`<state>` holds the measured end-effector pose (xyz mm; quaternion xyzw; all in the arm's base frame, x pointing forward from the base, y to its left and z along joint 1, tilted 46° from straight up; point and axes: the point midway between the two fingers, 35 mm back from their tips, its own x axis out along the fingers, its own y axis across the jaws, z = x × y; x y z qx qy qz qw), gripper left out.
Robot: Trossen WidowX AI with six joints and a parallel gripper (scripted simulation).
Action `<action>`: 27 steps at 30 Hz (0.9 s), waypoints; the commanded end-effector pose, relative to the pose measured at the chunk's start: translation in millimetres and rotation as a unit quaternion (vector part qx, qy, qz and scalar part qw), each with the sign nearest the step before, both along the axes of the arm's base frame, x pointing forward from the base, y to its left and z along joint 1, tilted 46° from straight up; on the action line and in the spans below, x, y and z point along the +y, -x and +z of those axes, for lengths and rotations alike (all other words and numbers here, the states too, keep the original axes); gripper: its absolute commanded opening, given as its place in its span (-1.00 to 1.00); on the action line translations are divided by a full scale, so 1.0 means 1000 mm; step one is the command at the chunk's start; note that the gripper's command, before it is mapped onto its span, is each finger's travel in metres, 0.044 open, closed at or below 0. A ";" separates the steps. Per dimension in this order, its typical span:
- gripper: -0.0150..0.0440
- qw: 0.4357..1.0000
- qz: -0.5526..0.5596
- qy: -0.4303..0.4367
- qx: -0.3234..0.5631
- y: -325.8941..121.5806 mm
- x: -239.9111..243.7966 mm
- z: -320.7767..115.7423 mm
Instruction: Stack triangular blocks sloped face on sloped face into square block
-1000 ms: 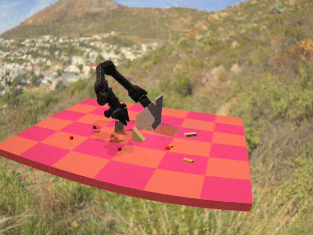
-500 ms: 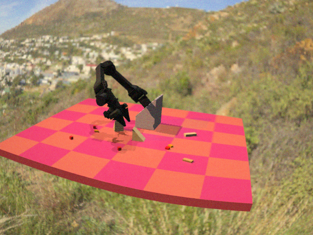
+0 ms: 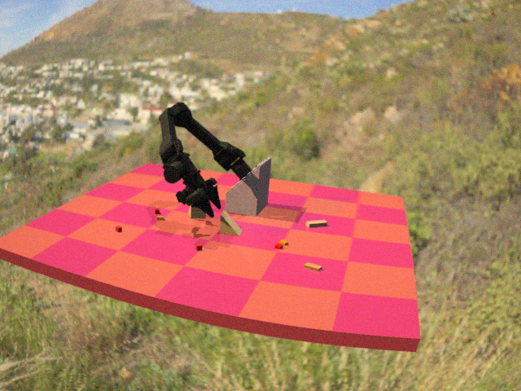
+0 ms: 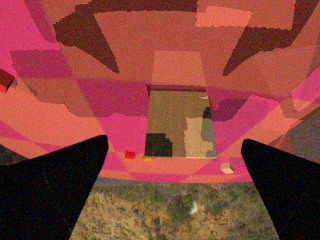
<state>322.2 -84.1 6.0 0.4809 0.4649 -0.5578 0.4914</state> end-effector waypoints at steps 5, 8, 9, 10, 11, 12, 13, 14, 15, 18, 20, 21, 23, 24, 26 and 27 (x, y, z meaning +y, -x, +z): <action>1.00 1.000 0.002 -0.003 0.002 0.001 0.000 -0.013; 1.00 1.000 0.002 -0.003 0.002 0.002 -0.001 -0.018; 1.00 1.000 0.002 -0.003 0.002 0.002 -0.001 -0.020; 1.00 1.000 0.002 -0.003 0.002 0.002 -0.001 -0.021; 1.00 1.000 0.002 -0.003 0.002 0.002 -0.001 -0.023; 1.00 1.000 0.002 -0.003 0.002 0.002 -0.001 -0.025; 1.00 1.000 0.002 -0.003 0.002 0.002 -0.001 -0.026; 1.00 1.000 0.002 -0.003 0.002 0.003 -0.002 -0.028; 1.00 1.000 0.002 -0.003 0.002 0.003 -0.002 -0.029; 1.00 1.000 0.002 -0.003 0.002 0.003 -0.002 -0.034; 1.00 1.000 0.002 -0.003 0.002 0.004 -0.002 -0.037; 1.00 1.000 0.002 -0.003 0.002 0.004 -0.002 -0.039; 1.00 1.000 0.002 -0.003 0.002 0.004 -0.003 -0.042; 1.00 1.000 0.002 -0.003 0.002 0.005 -0.003 -0.044; 1.00 1.000 0.002 -0.003 0.002 0.005 -0.003 -0.047; 1.00 1.000 0.002 -0.003 0.002 0.005 -0.003 -0.049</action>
